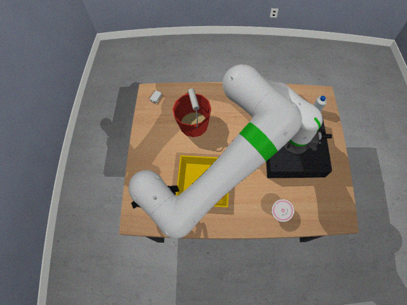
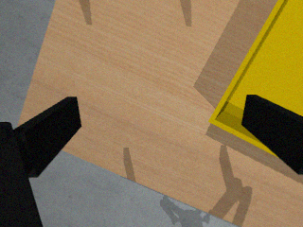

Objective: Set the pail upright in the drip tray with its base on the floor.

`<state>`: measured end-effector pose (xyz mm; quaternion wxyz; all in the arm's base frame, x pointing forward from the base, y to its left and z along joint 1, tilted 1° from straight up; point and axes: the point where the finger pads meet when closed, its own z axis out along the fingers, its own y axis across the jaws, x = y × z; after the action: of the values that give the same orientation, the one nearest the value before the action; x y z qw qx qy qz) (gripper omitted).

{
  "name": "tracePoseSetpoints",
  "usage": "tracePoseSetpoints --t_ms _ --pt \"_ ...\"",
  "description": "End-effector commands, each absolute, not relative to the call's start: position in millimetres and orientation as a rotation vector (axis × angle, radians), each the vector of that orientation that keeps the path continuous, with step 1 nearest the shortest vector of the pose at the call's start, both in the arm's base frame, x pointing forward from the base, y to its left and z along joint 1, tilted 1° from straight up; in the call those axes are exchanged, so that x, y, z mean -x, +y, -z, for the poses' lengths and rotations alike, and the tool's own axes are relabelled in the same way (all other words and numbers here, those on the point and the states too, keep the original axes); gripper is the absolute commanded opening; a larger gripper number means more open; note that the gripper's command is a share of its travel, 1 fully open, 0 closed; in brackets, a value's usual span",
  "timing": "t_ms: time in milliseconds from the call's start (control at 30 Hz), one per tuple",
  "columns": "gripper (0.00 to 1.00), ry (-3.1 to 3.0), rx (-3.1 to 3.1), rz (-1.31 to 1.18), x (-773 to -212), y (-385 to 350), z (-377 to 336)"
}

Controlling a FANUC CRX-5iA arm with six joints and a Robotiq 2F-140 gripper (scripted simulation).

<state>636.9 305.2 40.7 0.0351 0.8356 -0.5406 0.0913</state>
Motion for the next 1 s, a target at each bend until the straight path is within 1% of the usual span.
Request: tracePoseSetpoints --t_ms 0,100,433,500,533,633,967 --pt "1.00 -1.665 -2.568 -0.280 -638 301 -44" --pt "1.00 -1.683 -2.553 -0.254 -642 260 -60" --pt "1.00 -1.729 -2.523 -0.186 -638 157 -100" --pt "1.00 -1.729 -2.523 -0.186 -638 157 -100" --pt "1.00 -1.743 -2.516 -0.166 -634 127 -111" --pt "1.00 -1.751 -2.513 -0.154 -630 110 -118" --pt "1.00 -1.802 -2.497 -0.086 -596 10 -155"
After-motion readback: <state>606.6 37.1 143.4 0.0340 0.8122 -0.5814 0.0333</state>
